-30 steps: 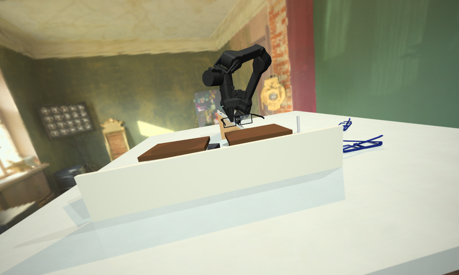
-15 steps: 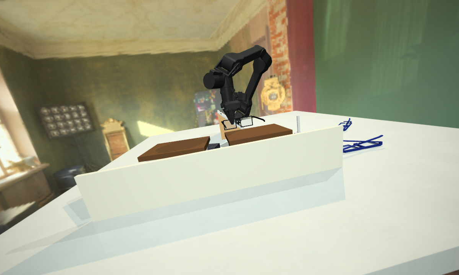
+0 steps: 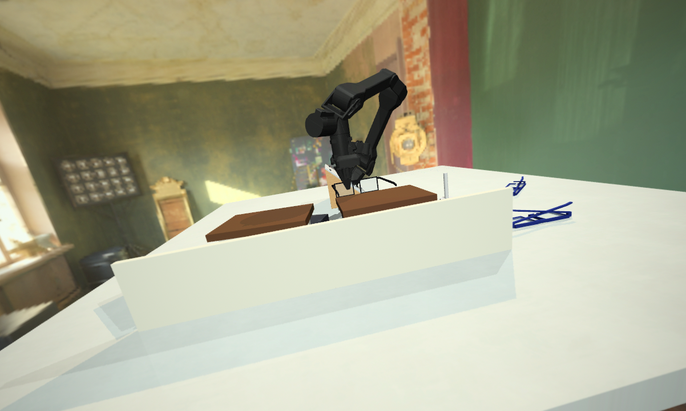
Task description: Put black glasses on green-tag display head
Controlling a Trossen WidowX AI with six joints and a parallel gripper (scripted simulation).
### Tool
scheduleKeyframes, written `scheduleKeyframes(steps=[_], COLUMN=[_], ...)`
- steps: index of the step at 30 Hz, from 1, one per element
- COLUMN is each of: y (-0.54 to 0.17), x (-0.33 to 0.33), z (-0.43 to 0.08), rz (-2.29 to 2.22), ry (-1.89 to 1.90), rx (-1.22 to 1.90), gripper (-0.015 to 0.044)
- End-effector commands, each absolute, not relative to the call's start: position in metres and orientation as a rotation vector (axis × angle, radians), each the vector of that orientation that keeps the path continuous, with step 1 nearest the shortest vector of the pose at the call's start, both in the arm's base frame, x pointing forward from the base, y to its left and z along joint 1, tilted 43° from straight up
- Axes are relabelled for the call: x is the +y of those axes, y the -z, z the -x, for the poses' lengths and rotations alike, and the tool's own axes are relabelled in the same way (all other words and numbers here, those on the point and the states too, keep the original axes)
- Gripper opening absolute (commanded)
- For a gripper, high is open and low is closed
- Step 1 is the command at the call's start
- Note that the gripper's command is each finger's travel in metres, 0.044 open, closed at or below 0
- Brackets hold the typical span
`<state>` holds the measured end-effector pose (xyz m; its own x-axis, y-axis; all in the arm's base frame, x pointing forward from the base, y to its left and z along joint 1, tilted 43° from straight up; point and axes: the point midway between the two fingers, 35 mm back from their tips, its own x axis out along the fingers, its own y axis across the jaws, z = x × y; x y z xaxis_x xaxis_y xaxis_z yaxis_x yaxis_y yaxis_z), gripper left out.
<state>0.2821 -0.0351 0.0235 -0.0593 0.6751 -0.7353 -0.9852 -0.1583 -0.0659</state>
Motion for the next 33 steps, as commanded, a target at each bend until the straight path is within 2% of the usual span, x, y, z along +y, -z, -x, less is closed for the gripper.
scheduleKeyframes(steps=[1, 33], y=[-0.02, -0.013], x=[-0.031, -0.019], z=[-0.28, -0.289], rz=[0.741, 0.741], ry=[-1.598, -1.597], rx=[0.553, 0.552], gripper=[0.0, 0.0])
